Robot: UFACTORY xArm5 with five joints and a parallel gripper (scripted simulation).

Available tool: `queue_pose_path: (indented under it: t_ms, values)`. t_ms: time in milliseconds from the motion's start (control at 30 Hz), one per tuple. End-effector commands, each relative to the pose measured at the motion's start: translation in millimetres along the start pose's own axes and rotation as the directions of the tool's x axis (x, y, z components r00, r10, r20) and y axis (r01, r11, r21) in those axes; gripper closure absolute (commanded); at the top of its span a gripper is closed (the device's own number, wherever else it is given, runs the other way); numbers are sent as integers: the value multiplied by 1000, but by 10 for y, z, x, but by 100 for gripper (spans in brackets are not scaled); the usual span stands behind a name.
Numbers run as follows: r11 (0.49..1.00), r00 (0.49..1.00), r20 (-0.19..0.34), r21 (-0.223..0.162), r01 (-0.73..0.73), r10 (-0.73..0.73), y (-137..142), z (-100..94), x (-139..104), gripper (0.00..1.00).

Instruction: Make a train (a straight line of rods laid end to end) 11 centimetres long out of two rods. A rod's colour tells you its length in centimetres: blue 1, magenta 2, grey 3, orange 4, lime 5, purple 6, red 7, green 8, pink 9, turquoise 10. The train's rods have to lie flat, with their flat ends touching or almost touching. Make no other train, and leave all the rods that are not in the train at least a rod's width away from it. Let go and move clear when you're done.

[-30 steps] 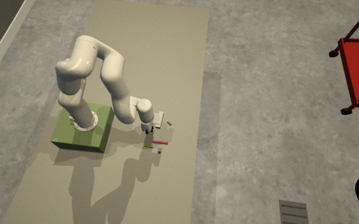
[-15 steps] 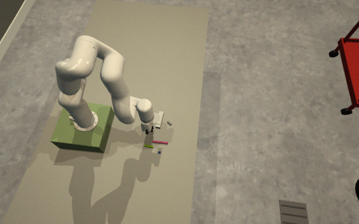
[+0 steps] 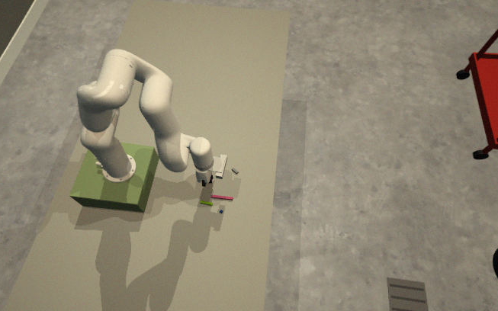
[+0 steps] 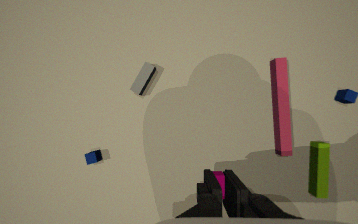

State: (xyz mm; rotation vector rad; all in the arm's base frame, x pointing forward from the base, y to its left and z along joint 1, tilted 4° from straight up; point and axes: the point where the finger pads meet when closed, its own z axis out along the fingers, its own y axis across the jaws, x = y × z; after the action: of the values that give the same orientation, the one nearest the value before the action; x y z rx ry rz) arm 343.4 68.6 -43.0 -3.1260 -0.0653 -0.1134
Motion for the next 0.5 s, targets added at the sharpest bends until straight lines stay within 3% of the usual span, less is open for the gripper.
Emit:
queue_pose_path:
  t_ms: [0,467]
  values:
    - [1000,1000,-3,0,0,0,-2,-6,11,96]
    - [1000,1000,-3,0,0,0,15,52,12,96]
